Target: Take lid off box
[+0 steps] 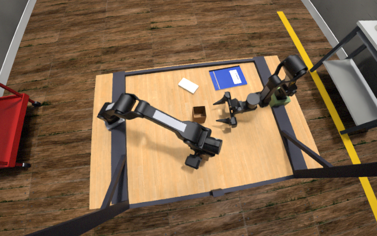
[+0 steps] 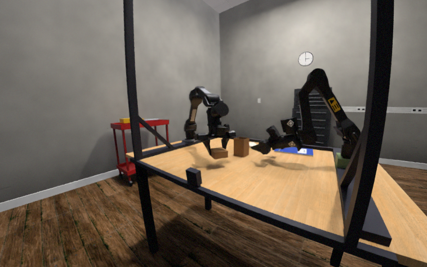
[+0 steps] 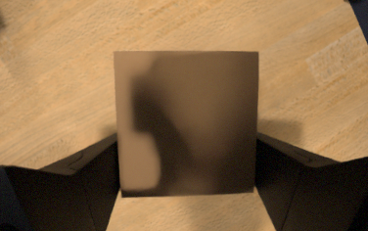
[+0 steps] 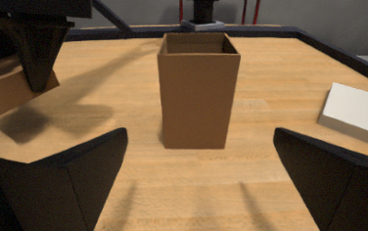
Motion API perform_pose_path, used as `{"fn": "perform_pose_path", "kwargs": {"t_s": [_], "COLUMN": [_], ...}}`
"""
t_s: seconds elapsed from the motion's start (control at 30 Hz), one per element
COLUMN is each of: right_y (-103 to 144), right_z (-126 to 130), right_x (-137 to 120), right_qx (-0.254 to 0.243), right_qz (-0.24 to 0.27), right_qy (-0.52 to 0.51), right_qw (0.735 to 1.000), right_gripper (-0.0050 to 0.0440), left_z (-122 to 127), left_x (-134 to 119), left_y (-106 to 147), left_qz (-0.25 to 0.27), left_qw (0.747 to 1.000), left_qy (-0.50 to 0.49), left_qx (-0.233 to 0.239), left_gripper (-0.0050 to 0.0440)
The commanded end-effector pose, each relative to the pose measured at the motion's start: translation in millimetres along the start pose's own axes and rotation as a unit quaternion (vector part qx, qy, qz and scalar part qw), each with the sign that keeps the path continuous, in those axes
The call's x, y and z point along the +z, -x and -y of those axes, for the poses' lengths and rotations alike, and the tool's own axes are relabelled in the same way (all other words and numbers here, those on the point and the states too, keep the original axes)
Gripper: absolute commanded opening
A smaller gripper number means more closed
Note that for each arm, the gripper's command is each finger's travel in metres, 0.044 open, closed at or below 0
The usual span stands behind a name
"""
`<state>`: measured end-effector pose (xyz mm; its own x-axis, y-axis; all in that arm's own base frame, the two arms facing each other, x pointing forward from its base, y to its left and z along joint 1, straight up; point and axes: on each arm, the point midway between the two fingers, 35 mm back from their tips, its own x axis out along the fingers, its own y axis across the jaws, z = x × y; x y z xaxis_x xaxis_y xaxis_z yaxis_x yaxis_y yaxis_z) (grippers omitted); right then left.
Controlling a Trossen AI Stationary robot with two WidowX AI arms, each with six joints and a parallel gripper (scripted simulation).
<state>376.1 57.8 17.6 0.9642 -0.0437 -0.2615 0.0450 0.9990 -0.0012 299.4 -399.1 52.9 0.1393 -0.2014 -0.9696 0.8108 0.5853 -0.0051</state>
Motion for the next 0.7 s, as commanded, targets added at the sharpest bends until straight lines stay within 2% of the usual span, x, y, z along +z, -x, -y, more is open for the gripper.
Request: {"fn": "perform_pose_path", "kwargs": {"t_s": [0.0, 0.57, 0.67], "right_y": [-0.2, -0.2, -0.2], "right_z": [-0.7, -0.7, -0.7], "right_x": [7.9, 7.9, 7.9], "right_qx": [0.000, 0.000, 0.000], "right_qz": [0.011, 0.011, 0.011], "right_qy": [-0.004, -0.004, -0.004], "right_qw": [1.000, 1.000, 1.000], "right_gripper": [0.0440, 0.0440, 0.0440], "left_z": [-5.3, -4.0, -4.1], "left_x": [8.4, -1.8, 1.9], "left_y": [2.6, -26.5, -25.2], "left_qz": [0.016, 0.009, 0.015], "left_qw": [1.000, 1.000, 1.000], "left_qy": [-0.015, -0.015, -0.015], "left_qx": [-0.003, -0.003, -0.002], "left_gripper": [-0.0050, -0.0050, -0.0050]}}
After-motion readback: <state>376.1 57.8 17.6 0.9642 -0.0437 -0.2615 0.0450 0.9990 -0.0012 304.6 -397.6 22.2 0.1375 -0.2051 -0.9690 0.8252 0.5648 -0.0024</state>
